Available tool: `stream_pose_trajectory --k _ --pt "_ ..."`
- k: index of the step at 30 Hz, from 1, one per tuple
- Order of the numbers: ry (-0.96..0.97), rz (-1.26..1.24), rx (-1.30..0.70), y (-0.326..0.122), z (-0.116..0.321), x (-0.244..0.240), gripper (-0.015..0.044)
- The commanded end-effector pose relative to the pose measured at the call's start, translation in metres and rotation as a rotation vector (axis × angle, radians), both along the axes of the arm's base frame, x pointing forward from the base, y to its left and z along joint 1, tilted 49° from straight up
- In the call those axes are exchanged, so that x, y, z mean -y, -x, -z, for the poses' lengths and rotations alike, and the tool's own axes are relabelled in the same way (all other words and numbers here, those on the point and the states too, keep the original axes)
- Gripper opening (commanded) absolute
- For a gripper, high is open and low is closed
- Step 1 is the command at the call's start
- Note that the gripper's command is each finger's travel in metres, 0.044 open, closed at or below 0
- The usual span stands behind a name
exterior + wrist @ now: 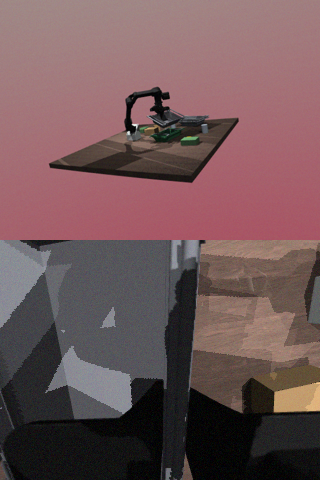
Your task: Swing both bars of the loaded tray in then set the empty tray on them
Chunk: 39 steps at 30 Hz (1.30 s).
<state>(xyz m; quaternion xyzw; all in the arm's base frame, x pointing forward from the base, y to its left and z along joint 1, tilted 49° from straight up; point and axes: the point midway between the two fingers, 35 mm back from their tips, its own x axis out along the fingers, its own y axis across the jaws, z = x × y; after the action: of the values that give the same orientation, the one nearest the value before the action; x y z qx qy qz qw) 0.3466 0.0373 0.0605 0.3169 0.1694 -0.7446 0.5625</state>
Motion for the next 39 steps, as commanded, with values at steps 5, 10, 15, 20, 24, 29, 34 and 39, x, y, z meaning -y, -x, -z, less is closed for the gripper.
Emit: stream_pose_trajectory --k 5,10,15,20,24,29,34,39 --pt "-0.002 -0.012 0.017 -0.0018 -0.0036 -0.0051 0.0000" --pt "-0.002 -0.012 0.017 -0.0018 -0.0036 -0.0051 0.0000" --pt "-0.002 -0.012 0.017 -0.0018 -0.0036 -0.0051 0.0000" --pt "-0.003 -0.012 0.018 -0.0027 -0.0030 -0.0055 0.0000" --pt "-0.003 -0.012 0.018 -0.0027 -0.0030 -0.0055 0.0000" --pt "-0.003 -0.013 0.018 -0.0027 -0.0030 -0.0056 0.0000" --pt "-0.003 -0.013 0.018 -0.0027 -0.0030 -0.0056 0.0000" --pt "-0.003 -0.013 0.018 -0.0025 -0.0005 -0.0028 0.0000"
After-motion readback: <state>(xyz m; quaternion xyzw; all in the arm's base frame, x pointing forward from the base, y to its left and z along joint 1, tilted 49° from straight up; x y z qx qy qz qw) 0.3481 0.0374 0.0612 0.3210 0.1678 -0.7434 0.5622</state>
